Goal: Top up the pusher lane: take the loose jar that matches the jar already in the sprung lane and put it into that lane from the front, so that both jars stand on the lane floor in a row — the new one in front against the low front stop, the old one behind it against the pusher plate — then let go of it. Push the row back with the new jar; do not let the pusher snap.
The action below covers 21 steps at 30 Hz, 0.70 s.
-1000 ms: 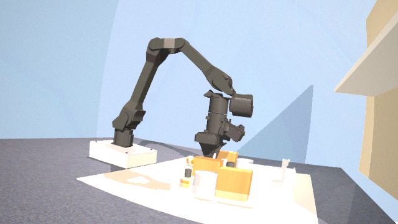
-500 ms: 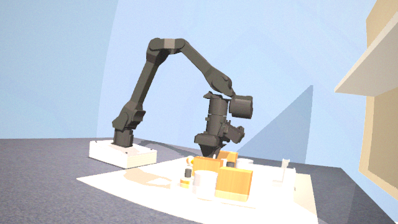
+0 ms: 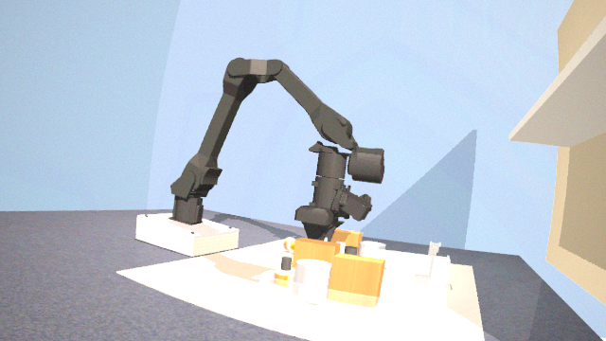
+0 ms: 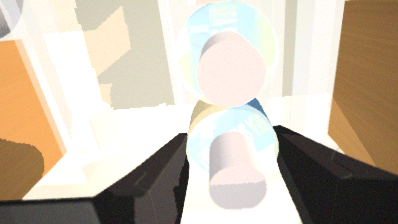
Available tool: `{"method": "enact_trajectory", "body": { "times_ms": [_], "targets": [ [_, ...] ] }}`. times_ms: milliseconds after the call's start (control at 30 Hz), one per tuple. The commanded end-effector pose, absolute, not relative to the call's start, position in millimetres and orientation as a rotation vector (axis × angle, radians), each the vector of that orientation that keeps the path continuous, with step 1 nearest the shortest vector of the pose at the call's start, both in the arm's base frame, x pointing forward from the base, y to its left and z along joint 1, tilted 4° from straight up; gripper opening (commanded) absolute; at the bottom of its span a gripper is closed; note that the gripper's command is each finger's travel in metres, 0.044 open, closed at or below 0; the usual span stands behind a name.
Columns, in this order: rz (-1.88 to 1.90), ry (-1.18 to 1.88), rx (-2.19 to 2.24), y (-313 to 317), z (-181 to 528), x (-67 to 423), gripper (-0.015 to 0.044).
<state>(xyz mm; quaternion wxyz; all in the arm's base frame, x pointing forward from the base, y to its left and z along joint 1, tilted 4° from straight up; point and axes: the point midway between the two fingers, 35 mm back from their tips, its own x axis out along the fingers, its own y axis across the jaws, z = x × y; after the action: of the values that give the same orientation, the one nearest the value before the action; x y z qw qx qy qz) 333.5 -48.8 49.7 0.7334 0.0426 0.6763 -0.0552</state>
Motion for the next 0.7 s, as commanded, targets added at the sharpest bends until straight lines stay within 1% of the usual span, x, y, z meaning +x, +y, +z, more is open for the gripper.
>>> {"method": "enact_trajectory", "body": {
  "times_ms": [0,667],
  "targets": [
    [-0.127,1.472,0.091,-50.2,49.3,336.8,0.0],
    [-0.127,1.473,0.091,-50.1,45.6,334.3,0.0]
  ]
}}
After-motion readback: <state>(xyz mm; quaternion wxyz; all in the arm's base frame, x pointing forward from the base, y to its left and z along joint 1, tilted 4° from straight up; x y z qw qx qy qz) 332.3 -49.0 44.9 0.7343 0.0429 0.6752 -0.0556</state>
